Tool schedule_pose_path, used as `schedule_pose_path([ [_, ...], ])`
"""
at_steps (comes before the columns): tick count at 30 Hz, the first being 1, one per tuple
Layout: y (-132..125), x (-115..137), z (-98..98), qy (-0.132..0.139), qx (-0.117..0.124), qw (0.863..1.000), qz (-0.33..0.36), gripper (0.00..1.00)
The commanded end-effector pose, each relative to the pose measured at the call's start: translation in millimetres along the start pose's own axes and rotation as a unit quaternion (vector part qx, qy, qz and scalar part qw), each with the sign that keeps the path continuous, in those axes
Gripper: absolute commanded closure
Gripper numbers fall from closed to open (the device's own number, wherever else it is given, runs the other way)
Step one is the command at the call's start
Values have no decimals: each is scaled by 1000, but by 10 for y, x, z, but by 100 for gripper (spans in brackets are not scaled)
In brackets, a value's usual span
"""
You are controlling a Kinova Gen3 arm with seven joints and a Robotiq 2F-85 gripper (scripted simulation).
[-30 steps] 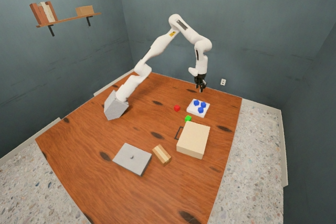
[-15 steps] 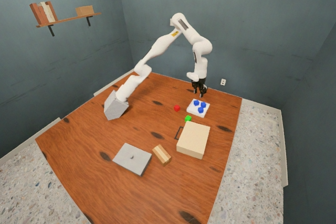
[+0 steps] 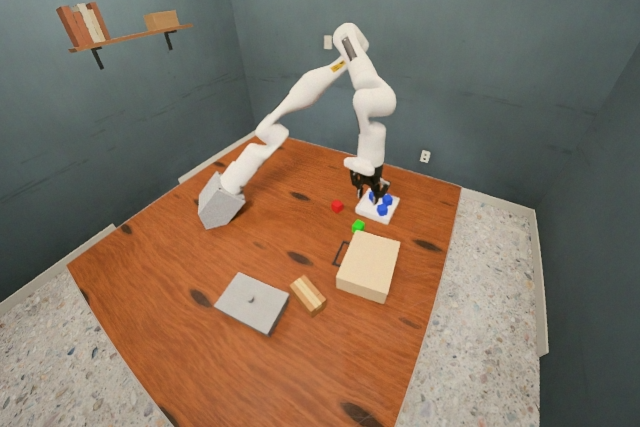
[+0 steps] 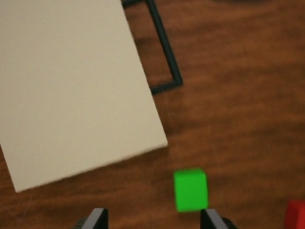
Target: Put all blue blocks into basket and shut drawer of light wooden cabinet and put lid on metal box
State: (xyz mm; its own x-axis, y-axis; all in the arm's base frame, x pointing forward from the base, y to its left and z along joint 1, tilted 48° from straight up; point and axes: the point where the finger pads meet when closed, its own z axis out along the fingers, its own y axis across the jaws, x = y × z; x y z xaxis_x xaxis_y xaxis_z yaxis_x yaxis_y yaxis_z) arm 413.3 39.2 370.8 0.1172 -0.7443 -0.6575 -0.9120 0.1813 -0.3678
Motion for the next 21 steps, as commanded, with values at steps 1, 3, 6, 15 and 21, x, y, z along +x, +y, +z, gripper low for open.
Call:
schedule_pose_path([
  [1, -55, 375, 36, -1, 0, 1000, -28, 40],
  [3, -54, 528, 53, -1, -1, 999, -48, 40],
  [6, -44, 739, 81, 0, -3, 997, -75, 40],
  [15, 4, 1125, 146, 0, -8, 993, -118, 40],
  [21, 44, 1323, 186, -1, -12, 989, -144, 40],
])
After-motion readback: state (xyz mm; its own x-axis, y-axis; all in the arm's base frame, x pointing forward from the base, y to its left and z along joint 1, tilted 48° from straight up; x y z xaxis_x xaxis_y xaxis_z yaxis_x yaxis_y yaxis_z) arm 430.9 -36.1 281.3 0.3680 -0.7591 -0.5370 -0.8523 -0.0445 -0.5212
